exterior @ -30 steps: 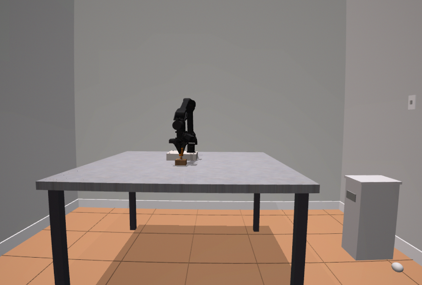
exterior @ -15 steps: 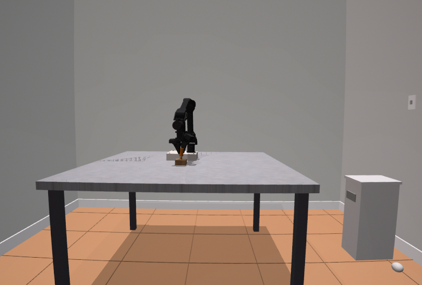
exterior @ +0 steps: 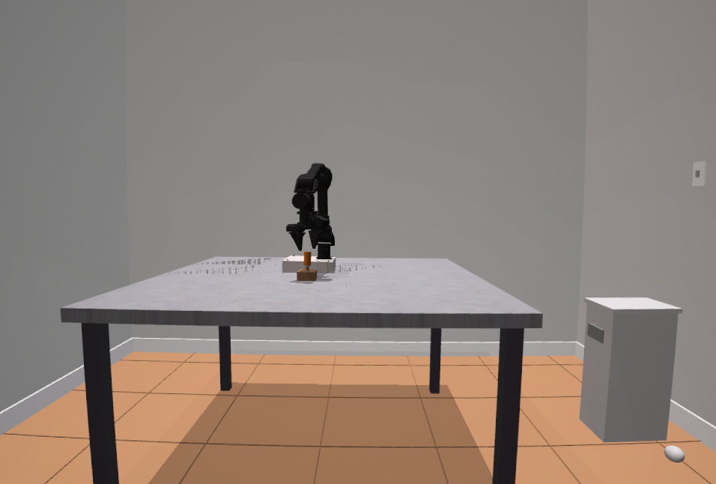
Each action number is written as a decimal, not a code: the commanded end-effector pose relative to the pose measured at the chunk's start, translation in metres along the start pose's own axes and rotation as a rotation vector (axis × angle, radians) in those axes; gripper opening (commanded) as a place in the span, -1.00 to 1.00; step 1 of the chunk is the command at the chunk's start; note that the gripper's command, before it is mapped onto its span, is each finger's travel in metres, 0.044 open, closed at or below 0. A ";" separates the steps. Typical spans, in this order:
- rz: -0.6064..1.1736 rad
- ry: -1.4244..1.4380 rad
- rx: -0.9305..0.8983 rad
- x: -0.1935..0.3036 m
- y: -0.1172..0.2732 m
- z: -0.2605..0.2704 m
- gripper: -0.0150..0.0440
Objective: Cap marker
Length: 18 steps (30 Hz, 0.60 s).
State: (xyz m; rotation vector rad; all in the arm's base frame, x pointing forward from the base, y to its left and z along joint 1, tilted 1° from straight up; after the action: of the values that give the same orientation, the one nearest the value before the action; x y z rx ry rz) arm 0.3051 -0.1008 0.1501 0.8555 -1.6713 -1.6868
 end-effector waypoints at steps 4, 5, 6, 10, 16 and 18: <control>-0.003 0.003 0.009 0.001 0.031 0.003 1.00; -0.003 -0.013 0.009 0.001 0.031 0.003 0.91; -0.003 -0.062 0.009 0.001 0.030 0.003 0.82; -0.003 -0.438 0.009 0.001 0.027 0.004 0.47; -0.005 -1.010 0.010 0.001 0.021 0.005 -0.07; -0.005 -1.075 0.010 0.001 0.021 0.006 -0.25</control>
State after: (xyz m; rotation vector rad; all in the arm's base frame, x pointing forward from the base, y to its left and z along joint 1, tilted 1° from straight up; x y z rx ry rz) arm 0.3014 -0.0994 0.1761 0.4012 -2.0314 -2.0515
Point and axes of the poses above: the point midway between the two fingers, 35 mm back from their tips, its own y axis back along the fingers, its own z axis across the jaws, x = y × z, the point moved 4 cm from there along y, back along the fingers, and after that the axes turned 2 degrees about y, right-handed, at the moved point
